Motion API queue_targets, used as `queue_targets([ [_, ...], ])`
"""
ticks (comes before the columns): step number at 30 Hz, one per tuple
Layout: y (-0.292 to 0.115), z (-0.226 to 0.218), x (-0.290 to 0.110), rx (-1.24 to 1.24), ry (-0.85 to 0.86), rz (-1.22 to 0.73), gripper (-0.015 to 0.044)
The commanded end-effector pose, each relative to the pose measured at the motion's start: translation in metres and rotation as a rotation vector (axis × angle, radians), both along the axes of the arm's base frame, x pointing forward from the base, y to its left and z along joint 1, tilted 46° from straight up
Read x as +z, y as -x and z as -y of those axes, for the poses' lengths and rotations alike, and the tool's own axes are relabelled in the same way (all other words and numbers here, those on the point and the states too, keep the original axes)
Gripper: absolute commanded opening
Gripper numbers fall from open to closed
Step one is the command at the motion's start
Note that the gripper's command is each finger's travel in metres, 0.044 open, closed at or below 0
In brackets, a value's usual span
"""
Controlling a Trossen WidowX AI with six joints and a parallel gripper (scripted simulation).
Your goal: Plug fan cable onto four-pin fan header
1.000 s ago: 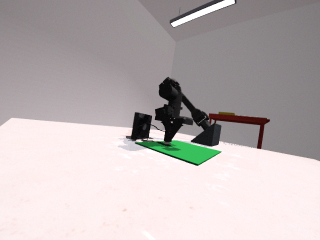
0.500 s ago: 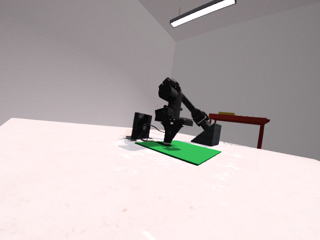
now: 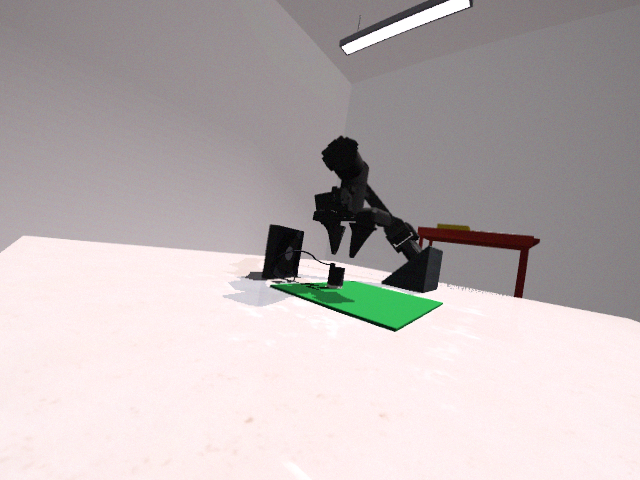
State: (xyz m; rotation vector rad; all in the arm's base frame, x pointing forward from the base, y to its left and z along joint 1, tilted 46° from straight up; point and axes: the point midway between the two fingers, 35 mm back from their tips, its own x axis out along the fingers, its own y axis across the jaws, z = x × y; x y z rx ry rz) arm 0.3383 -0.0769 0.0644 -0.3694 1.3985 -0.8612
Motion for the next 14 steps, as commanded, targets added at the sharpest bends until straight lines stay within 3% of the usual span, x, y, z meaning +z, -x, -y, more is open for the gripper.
queue_targets([
  [1,0.003,-0.003,0.002,-0.017,-0.003,-0.002,0.0260],
  [9,0.076,-0.070,-0.058,-0.017,-0.008,-0.006,0.0260],
  [14,0.078,-0.071,-0.059,-0.017,-0.007,-0.007,0.0260],
])
